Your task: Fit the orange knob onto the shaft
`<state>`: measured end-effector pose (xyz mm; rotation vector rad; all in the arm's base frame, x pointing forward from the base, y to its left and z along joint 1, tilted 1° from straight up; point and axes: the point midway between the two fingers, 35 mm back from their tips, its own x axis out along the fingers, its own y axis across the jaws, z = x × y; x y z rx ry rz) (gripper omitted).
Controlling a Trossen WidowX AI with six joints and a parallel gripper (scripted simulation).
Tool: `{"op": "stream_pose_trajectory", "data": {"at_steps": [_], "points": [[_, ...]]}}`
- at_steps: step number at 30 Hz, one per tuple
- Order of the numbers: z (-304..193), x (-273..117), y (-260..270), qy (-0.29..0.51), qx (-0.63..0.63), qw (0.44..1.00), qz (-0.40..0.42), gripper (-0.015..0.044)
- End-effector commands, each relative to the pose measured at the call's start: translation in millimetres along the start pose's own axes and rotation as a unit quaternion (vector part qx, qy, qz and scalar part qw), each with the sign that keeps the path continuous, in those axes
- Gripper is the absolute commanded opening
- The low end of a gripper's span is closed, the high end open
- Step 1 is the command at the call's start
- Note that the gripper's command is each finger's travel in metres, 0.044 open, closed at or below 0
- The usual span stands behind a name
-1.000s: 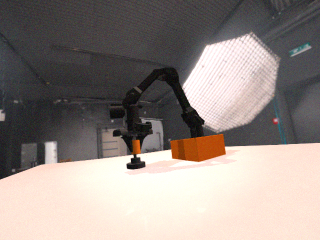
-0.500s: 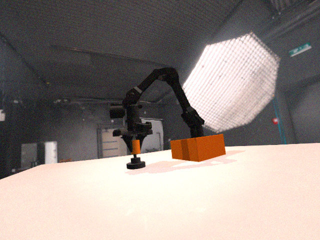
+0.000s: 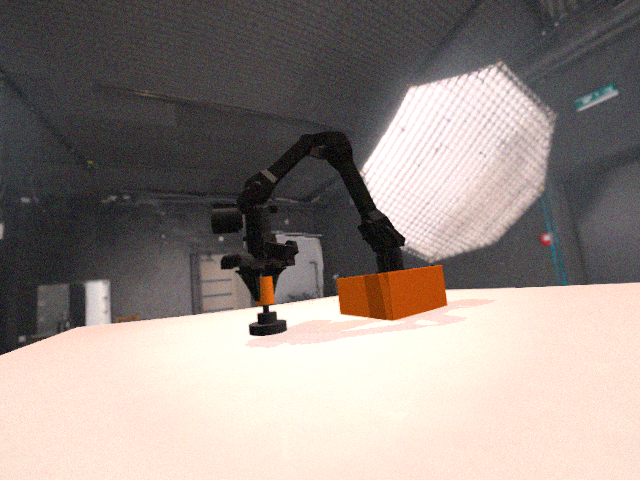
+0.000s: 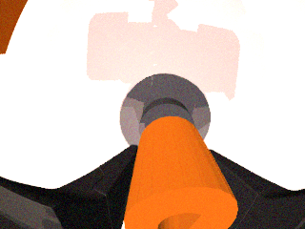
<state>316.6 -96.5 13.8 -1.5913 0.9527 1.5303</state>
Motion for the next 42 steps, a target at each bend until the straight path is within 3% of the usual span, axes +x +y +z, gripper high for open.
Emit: {"op": "stream_pose_trajectory", "data": {"at_steps": [1, 17, 24, 42], "points": [[-2.9, 0.4, -3.0, 0.003, -0.010, 1.000, -0.004, 0.0000], [-3.4, -3.2, -3.6, 0.004, -0.015, 1.000, -0.004, 0.0000], [-1.8, -3.0, -1.8, 0.004, -0.115, 0.993, -0.004, 0.0000], [1.5, 2.0, 1.1, 0.004, -0.115, 0.993, -0.003, 0.0000]]}}
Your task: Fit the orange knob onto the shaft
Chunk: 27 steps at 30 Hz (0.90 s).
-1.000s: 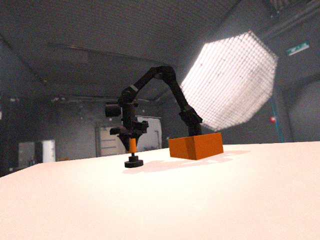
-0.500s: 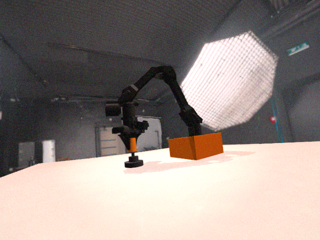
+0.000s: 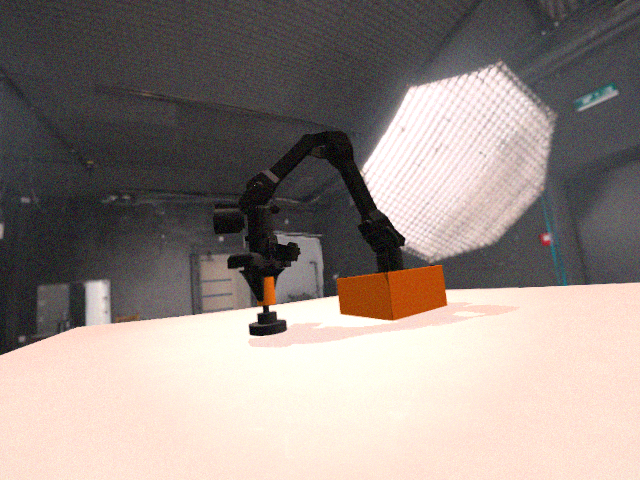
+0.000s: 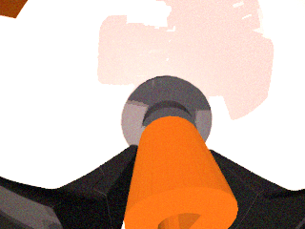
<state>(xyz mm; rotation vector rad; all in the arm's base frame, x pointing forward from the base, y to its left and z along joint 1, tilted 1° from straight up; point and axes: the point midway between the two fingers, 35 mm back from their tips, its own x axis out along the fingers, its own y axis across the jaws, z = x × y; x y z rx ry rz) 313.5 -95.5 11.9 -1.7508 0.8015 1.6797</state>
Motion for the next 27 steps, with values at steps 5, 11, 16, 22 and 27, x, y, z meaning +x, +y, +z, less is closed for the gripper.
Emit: {"op": "stream_pose_trajectory", "data": {"at_steps": [5, 11, 16, 22, 27], "points": [[-1.1, 0.3, -1.0, 0.002, -0.002, 1.000, -0.001, 0.0000], [-2.5, -3.0, -1.9, 0.002, -0.002, 1.000, -0.001, 0.0000], [-3.5, -4.7, -2.5, 0.002, -0.029, 1.000, -0.001, 0.0000], [-6.1, -5.3, -4.2, 0.002, -0.107, 0.994, -0.001, 0.0000], [-5.5, -4.8, -3.9, 0.002, -0.107, 0.994, -0.001, 0.0000]]}}
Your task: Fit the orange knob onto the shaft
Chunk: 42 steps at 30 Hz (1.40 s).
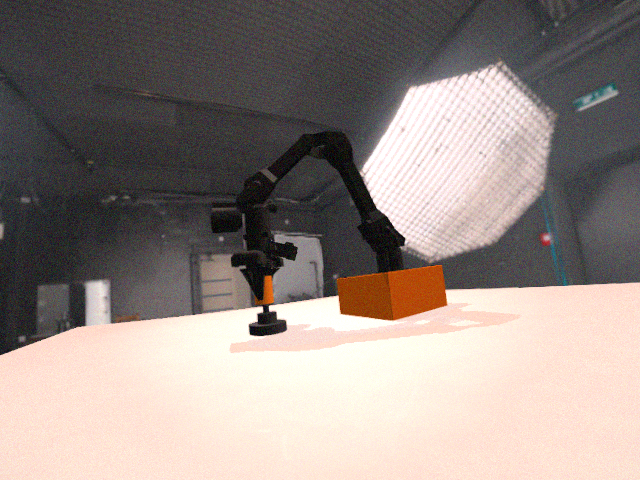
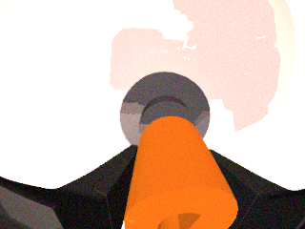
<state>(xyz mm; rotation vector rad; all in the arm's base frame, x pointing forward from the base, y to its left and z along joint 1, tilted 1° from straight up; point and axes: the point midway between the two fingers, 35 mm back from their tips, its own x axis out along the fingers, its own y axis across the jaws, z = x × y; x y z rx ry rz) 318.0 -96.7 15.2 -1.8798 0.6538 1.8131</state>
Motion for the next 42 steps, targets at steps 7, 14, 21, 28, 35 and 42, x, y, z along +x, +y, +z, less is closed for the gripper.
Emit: {"op": "stream_pose_trajectory", "data": {"at_steps": [7, 14, 21, 28, 35, 42], "points": [[-0.8, 0.8, -0.5, 0.003, -0.008, 1.000, -0.001, 0.0000], [2.2, 1.2, 0.7, 0.003, -0.008, 1.000, -0.001, 0.0000], [1.5, 3.0, 0.6, 0.003, -0.008, 1.000, -0.001, 0.0000], [1.0, 3.0, 0.5, 0.003, -0.008, 1.000, -0.001, 0.0000], [1.7, -1.1, 0.4, 0.003, -0.008, 1.000, -0.001, 0.0000], [1.0, -1.8, 0.0, 0.003, -0.092, 0.996, -0.001, 0.0000]]}}
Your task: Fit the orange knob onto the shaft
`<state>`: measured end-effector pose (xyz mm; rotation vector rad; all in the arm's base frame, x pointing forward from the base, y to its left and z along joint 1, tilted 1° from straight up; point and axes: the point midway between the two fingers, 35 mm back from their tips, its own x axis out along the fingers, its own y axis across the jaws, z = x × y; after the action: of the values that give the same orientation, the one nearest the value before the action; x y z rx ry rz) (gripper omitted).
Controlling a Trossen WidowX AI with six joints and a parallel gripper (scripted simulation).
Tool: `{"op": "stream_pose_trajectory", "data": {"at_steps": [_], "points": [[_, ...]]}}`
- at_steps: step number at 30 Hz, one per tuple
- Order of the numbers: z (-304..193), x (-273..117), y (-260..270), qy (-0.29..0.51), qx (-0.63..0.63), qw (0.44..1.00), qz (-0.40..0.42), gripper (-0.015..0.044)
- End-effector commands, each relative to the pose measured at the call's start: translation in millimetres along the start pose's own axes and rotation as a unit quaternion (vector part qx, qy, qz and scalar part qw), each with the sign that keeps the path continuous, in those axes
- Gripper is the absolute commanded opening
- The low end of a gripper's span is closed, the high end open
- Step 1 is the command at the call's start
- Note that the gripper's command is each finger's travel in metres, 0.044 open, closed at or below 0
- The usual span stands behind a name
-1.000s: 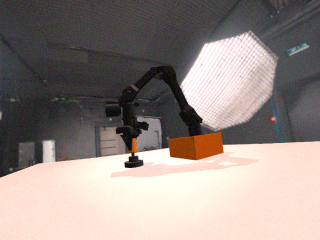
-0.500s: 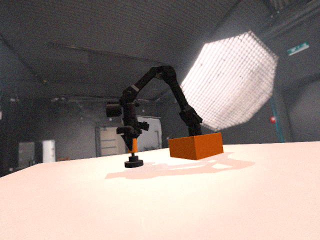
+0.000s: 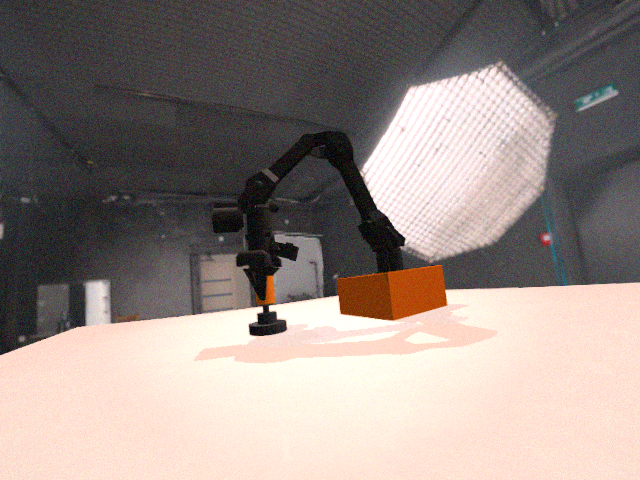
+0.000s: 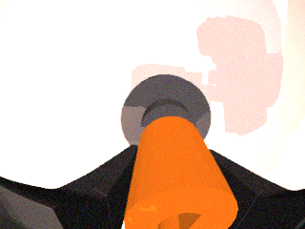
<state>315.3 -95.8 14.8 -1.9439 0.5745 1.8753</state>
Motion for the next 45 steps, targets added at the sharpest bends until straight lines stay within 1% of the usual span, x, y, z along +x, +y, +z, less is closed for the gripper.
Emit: {"op": "stream_pose_trajectory", "data": {"at_steps": [1, 23, 31, 34, 38, 41, 45], "points": [[-2.0, -1.9, -1.0, 0.002, -0.059, 0.998, -0.001, 0.0000], [0.7, 3.7, 0.1, 0.002, -0.064, 0.998, -0.001, 0.0000], [2.0, -1.9, 0.3, 0.002, -0.051, 0.999, -0.001, 0.0000], [1.8, -2.1, 0.3, 0.002, 0.001, 1.000, -0.001, 0.0000], [1.1, -1.7, 0.0, 0.002, 0.128, 0.992, -0.001, 0.0000], [0.2, -0.9, -0.2, 0.002, 0.231, 0.973, -0.002, 0.0000], [-1.1, 0.1, -0.3, 0.002, 0.364, 0.931, -0.002, 0.0000]]}}
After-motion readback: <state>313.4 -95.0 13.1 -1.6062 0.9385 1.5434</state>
